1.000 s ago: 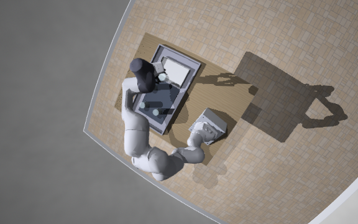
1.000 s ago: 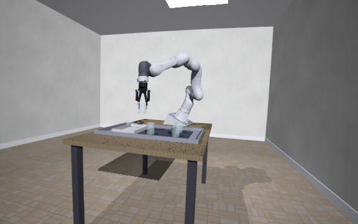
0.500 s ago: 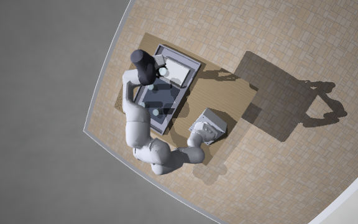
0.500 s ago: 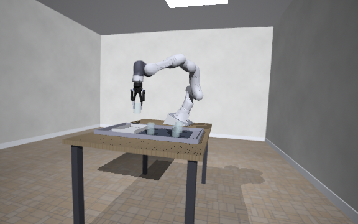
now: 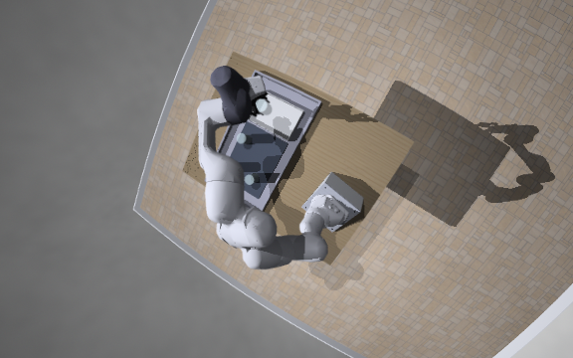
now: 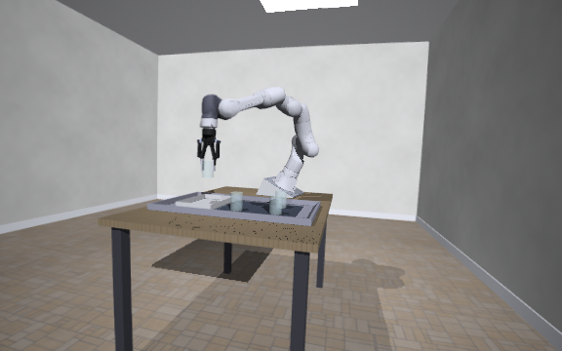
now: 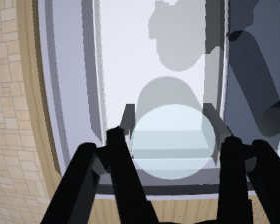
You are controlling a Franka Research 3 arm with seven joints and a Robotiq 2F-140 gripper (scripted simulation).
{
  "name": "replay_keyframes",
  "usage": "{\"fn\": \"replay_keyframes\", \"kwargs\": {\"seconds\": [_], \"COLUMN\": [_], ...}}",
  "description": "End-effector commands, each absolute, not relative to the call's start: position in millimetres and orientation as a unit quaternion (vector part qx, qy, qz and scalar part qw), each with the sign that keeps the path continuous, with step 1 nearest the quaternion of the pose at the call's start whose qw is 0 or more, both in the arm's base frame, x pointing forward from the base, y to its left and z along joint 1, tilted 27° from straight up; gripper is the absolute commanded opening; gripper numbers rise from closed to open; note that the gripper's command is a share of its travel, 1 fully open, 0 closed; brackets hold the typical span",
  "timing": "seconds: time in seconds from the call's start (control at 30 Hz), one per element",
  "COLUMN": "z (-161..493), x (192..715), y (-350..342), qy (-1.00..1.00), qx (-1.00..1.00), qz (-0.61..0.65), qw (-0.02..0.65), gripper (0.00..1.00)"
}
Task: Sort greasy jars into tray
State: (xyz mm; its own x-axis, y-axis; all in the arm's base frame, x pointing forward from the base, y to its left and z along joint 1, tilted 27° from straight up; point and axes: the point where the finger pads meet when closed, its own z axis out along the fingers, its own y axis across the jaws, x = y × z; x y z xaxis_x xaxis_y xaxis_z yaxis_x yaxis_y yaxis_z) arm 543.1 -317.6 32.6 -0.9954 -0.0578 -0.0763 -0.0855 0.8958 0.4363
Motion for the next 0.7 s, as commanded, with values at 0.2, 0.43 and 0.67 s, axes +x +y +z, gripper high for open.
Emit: {"fn": "replay_keyframes", "kwargs": {"seconds": [0.2, 0.43, 0.67], "z": [25, 13, -3], "x": [541, 541, 542], "y": [-318, -312, -304], "qy": [0.973, 0.973, 0.973], "qx": [-0.039, -0.039, -0.039], "qz": [0.228, 0.228, 0.228], "qw": [0.027, 0.027, 0.027], "gripper": [0.00, 0.00, 0.00]}}
